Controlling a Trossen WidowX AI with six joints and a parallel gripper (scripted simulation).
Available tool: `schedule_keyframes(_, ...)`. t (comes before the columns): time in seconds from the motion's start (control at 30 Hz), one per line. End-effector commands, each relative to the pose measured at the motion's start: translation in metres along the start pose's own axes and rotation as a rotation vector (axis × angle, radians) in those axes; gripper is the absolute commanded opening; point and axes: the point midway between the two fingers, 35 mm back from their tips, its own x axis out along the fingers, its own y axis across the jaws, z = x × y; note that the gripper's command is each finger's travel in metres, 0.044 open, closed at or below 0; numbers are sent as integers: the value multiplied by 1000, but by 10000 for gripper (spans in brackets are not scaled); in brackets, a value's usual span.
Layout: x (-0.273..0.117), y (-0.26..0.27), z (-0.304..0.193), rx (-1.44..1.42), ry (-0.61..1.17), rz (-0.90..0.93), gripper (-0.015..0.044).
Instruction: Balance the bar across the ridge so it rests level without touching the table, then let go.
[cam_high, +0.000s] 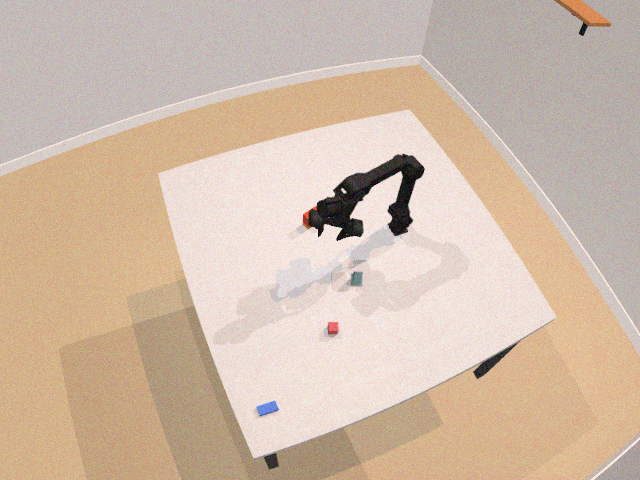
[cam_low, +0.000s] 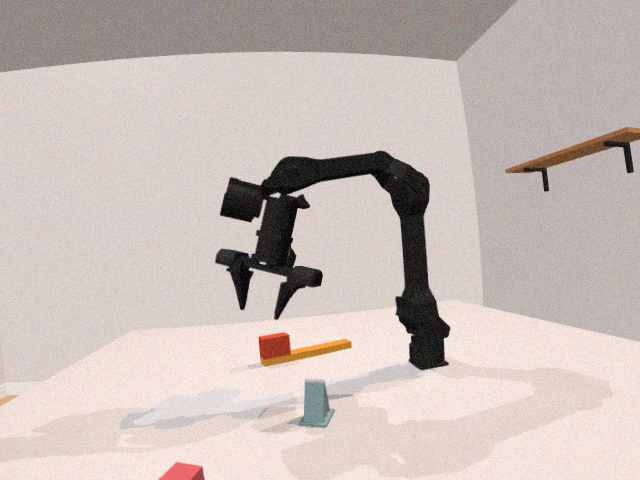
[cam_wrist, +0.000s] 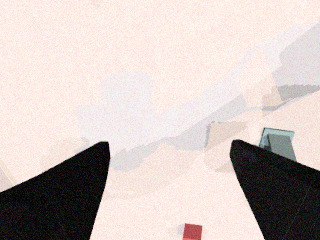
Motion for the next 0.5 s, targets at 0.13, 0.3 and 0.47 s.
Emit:
schedule_keyframes(0.13, 5, 9, 32, 112, -35, -35, 315)
schedule_keyframes(0.3, 7, 14, 54, 191, -60, -54, 315)
schedule_keyframes(0.47, 9, 17, 77, 271, -84, -74, 315)
